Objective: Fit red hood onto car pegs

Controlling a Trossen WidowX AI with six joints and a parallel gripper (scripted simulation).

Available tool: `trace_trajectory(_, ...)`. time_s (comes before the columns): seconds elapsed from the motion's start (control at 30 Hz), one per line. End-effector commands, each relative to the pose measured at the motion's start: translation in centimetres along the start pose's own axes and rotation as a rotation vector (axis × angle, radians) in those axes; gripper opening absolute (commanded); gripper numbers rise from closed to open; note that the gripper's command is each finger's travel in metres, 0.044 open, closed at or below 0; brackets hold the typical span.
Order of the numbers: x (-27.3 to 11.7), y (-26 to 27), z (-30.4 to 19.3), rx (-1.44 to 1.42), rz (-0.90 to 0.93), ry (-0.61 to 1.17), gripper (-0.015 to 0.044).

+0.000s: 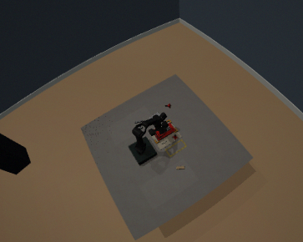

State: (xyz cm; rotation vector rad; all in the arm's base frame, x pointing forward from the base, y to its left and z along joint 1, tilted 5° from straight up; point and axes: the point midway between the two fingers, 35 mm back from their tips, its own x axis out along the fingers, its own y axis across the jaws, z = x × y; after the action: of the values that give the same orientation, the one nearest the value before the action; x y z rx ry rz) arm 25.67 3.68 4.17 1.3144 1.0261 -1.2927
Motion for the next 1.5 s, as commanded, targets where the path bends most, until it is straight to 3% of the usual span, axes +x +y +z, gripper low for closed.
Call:
trace_trajectory(0.0, -1.3, 0.2, -0.1, 0.003, 0.014, 0.004, 0.0)
trace_trajectory(0.53, -4.0, 0.2, 0.0, -0.02, 0.004, 0.002, 0.0)
trace_trajectory(1.47, -4.7, 5.3, -0.1, -0.85, 0.015, 0.004, 0.0)
